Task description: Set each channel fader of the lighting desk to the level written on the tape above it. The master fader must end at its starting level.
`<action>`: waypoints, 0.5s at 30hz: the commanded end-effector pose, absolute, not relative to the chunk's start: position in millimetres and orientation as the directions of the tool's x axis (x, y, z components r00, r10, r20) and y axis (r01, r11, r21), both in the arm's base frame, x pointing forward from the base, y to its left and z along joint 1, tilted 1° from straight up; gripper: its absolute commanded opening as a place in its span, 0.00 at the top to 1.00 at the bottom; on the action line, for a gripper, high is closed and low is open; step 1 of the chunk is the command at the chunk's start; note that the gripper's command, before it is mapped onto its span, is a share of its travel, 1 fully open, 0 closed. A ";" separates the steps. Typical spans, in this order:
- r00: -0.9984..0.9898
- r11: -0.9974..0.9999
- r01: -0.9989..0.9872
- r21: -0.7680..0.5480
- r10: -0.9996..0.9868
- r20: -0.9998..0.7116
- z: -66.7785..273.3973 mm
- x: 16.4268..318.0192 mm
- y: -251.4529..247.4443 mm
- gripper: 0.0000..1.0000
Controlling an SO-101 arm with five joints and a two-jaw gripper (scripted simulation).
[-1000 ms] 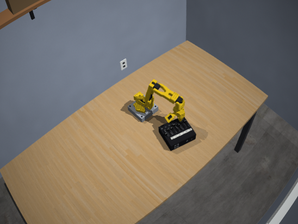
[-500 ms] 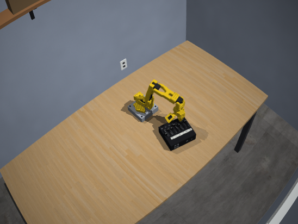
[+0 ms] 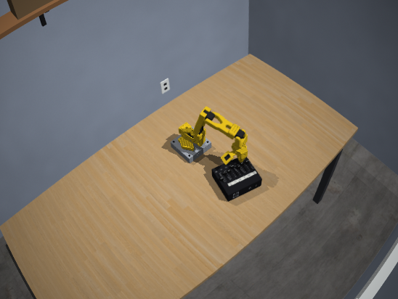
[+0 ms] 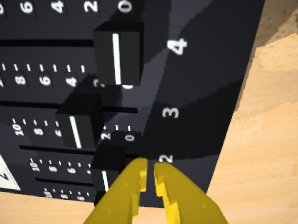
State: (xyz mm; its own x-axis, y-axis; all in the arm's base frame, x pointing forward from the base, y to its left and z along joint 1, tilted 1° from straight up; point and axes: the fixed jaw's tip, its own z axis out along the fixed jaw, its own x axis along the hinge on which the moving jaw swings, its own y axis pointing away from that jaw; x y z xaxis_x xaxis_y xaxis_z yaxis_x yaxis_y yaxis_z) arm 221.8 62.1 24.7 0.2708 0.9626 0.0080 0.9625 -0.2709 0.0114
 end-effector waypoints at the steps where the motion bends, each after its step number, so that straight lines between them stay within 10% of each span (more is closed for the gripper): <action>1: 0.276 -0.276 0.961 0.000 0.961 0.000 22.1 223.1 58.7 1.00; 15: 0.276 -0.276 0.961 0.001 0.961 0.000 22.3 225.6 57.8 1.00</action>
